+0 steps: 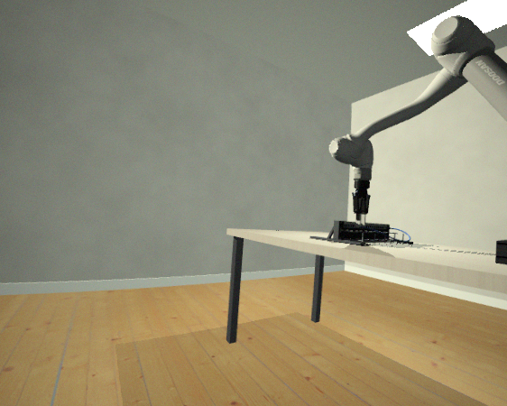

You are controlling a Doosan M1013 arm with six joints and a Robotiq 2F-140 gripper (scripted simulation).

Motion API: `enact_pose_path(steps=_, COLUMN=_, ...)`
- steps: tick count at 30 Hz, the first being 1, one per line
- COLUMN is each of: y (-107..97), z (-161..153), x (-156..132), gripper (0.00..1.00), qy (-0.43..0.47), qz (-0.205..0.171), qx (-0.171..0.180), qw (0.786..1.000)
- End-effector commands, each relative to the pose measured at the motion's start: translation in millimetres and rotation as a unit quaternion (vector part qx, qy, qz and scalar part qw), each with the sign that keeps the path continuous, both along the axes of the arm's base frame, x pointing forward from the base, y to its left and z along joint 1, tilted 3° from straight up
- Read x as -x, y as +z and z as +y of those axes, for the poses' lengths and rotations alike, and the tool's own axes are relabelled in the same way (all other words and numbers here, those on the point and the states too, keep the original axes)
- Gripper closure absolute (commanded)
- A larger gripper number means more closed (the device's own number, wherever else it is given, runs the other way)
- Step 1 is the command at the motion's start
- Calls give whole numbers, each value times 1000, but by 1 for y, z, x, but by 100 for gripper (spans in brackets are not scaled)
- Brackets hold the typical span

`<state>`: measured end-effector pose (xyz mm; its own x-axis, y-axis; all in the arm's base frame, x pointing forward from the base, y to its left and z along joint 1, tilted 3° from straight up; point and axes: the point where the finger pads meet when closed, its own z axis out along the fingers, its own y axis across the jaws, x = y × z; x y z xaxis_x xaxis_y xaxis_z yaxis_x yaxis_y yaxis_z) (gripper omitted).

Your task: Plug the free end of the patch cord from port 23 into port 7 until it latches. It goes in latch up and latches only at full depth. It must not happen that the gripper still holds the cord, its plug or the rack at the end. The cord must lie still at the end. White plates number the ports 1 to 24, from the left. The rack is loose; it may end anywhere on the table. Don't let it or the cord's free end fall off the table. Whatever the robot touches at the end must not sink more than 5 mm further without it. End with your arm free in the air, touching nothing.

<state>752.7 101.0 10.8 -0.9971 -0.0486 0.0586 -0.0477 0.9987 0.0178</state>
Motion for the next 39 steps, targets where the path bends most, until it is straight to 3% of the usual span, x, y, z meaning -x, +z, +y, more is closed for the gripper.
enact_pose_path(steps=1, y=0, z=0, x=0, gripper=78, qy=0, qz=0, qx=0, qw=1000)
enact_pose_path(steps=30, y=1, z=0, x=0, gripper=78, qy=0, qz=0, qx=0, qw=1000)
enact_pose_path(steps=39, y=11, z=0, x=-1, gripper=78, qy=0, qz=0, qx=0, qw=1000)
